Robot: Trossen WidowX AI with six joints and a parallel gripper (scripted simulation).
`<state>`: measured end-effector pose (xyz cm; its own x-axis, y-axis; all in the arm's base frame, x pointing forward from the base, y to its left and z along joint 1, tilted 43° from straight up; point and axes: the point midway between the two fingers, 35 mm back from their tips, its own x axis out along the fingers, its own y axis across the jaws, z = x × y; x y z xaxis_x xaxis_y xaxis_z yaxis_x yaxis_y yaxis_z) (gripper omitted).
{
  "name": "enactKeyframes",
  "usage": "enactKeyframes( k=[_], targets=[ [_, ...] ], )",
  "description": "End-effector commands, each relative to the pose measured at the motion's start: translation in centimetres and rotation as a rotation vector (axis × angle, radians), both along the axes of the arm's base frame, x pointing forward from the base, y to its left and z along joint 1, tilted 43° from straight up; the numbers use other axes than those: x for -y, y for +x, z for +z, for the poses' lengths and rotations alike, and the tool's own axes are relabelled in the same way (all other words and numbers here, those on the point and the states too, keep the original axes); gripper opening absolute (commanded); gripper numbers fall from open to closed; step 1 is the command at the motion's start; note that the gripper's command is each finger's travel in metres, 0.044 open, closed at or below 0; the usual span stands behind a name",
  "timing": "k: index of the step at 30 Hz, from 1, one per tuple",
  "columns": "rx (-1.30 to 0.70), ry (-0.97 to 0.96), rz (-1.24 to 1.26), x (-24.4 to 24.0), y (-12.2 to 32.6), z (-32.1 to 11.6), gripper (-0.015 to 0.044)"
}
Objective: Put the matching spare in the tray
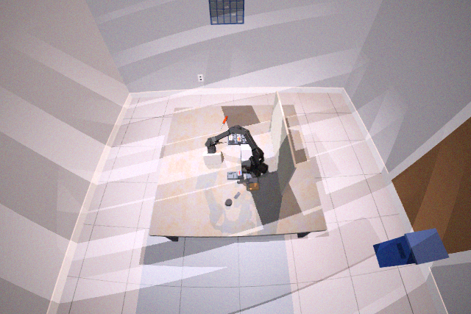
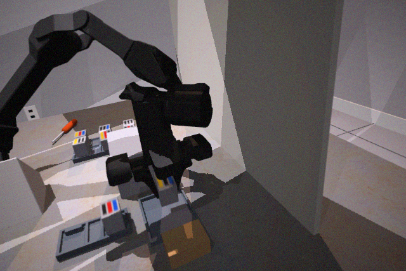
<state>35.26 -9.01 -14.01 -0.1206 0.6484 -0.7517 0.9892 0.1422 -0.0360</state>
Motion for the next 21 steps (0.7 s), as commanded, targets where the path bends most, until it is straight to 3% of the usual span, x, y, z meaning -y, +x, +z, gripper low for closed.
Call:
enactKeyframes(
  k=[1, 21],
  targets=[
    [-0.002, 0.003, -0.007, -0.3, -0.1, -0.2, 0.0],
    [-0.002, 0.005, -0.007, -1.4, -0.5, -1.2, 0.0]
  ],
)
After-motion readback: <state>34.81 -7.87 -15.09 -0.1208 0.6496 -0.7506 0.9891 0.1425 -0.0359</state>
